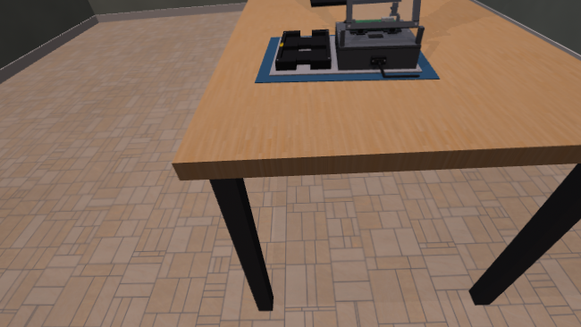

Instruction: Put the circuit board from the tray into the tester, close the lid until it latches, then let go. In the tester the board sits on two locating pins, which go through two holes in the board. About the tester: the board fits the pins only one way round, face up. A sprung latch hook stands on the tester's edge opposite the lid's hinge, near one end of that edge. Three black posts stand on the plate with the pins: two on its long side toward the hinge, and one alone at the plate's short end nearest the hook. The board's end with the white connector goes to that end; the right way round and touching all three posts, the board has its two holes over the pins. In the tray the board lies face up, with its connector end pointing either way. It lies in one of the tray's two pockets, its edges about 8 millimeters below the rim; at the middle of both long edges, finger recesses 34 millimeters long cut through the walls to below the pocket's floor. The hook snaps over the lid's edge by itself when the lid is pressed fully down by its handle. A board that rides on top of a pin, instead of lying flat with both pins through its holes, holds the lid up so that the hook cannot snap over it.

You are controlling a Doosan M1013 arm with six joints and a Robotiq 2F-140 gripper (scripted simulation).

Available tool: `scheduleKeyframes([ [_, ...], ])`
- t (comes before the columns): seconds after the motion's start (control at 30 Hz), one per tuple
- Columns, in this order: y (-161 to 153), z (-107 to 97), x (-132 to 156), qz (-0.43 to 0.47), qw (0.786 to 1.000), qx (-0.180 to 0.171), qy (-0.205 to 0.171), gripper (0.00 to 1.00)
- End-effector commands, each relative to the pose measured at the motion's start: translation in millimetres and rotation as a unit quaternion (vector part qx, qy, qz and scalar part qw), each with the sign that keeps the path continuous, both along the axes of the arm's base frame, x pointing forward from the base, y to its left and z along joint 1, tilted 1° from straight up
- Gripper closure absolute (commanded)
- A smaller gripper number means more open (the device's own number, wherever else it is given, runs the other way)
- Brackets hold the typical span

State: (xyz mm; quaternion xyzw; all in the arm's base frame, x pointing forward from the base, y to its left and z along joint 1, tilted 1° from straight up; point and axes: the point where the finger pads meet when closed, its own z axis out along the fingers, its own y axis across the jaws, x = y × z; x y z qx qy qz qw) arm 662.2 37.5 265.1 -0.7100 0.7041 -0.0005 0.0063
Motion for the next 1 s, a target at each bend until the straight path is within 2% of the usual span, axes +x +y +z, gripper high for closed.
scheduleKeyframes([
  [0.0,0,-2,-5,0.000,1.000,0.000,0.000,1.00],
  [0.97,0,-32,-44,0.000,1.000,0.000,0.000,1.00],
])
